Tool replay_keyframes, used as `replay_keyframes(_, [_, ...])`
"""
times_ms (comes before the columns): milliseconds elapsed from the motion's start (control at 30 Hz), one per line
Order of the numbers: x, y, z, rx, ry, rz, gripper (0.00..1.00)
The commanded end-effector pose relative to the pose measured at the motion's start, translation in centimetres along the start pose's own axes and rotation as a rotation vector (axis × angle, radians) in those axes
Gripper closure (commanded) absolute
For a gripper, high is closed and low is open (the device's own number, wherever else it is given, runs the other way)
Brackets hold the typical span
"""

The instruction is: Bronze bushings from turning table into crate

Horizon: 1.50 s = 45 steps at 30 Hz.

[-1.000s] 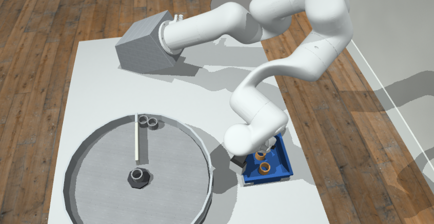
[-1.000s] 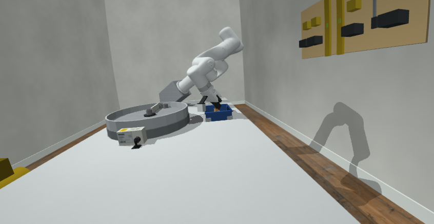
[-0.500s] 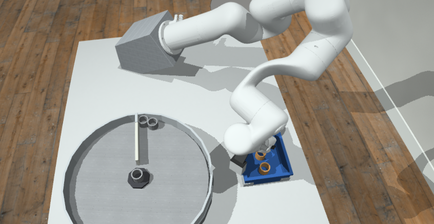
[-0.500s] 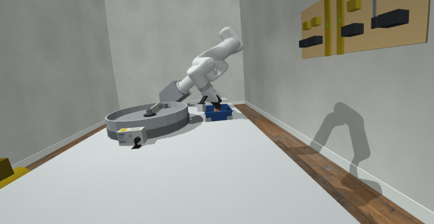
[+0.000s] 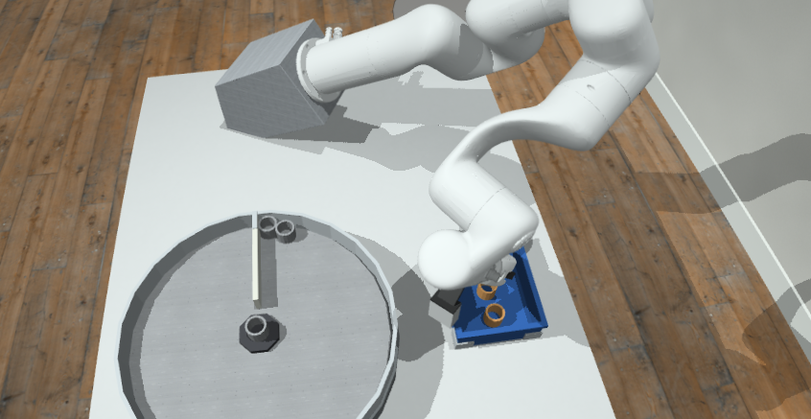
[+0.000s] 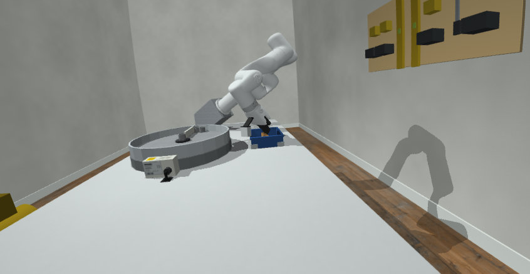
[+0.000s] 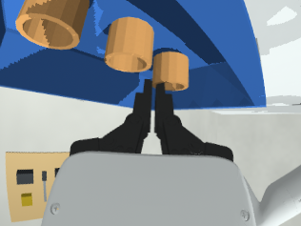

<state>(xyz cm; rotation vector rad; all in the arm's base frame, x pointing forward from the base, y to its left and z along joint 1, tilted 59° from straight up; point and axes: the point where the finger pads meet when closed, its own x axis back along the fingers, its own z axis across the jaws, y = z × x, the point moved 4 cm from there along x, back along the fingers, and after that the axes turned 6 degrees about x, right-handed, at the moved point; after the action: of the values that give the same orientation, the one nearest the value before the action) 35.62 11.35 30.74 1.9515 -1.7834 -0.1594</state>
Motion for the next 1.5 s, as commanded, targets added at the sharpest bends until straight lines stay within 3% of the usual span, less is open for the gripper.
replay_keyframes(0, [-2.4,0.3,0.3,-0.005,0.027,-0.054,1.00])
replay_keyframes(467, [-1.4,1.0,0.2,-0.005,0.027,-0.054,1.00])
replay_keyframes(933, [3.3,4.5,-0.3,-0.005,0.027,-0.054,1.00])
replay_keyframes(1467, [7.2,7.4,-0.7,-0.005,0.027,-0.054,1.00])
